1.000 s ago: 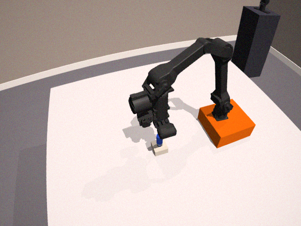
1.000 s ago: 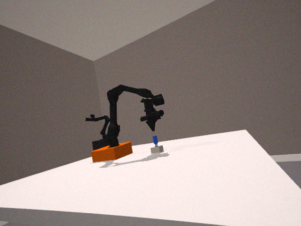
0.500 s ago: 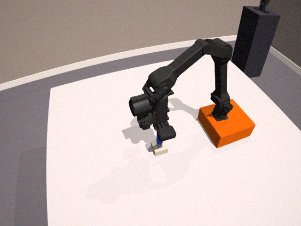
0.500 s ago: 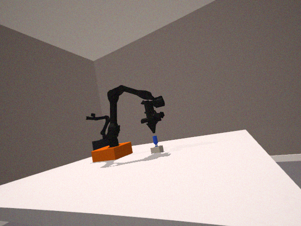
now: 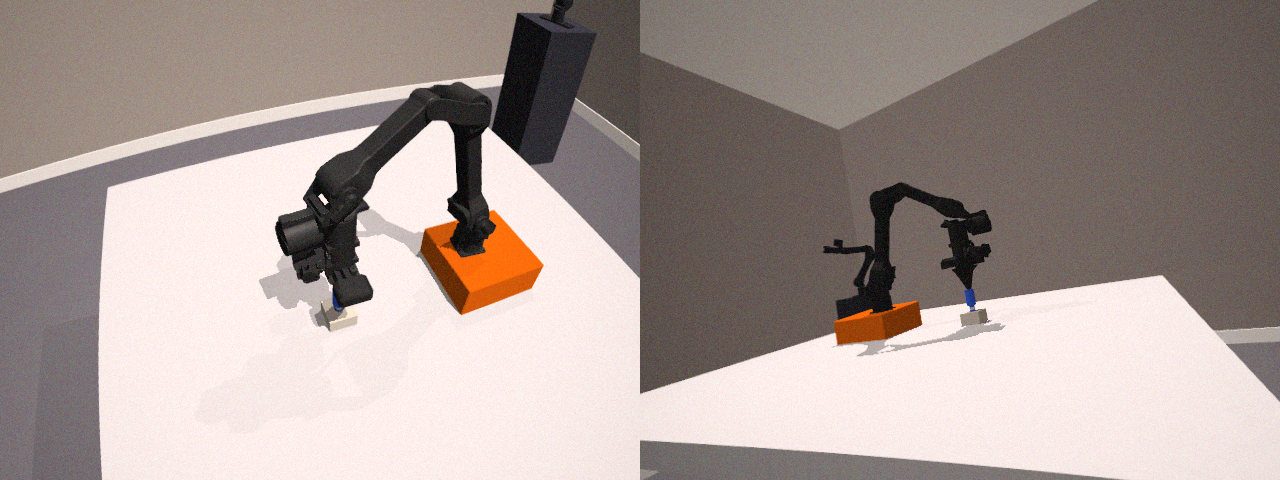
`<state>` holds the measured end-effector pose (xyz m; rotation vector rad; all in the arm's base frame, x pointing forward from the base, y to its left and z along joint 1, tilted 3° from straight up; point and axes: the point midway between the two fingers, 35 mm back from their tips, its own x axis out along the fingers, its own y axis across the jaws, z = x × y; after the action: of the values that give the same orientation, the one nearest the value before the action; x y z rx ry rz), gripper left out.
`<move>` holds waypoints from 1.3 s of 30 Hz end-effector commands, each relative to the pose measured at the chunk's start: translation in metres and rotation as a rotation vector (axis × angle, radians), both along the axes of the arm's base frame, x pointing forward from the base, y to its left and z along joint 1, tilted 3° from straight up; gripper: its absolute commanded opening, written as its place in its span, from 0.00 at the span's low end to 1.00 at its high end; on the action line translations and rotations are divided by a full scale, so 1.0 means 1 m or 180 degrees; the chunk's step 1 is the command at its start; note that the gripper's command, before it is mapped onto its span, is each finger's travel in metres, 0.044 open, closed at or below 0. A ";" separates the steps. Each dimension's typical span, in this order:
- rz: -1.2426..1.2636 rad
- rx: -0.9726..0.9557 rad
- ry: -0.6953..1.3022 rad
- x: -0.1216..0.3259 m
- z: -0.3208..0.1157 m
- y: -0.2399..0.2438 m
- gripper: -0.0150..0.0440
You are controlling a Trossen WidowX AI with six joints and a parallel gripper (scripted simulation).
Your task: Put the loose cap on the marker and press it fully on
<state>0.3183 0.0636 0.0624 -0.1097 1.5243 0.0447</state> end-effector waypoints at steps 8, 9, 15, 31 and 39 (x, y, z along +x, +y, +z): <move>-0.0001 0.0000 0.0000 0.000 -0.003 0.000 0.25; -0.0001 0.0000 0.0000 0.000 -0.003 0.000 0.25; -0.0003 -0.0002 0.0006 0.001 0.064 0.003 0.25; -0.0003 -0.0003 0.0009 -0.003 0.086 0.003 0.65; -0.0003 -0.0003 0.0009 -0.003 0.086 0.003 1.00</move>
<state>0.3157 0.0672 0.1488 -0.1129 1.5233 0.0481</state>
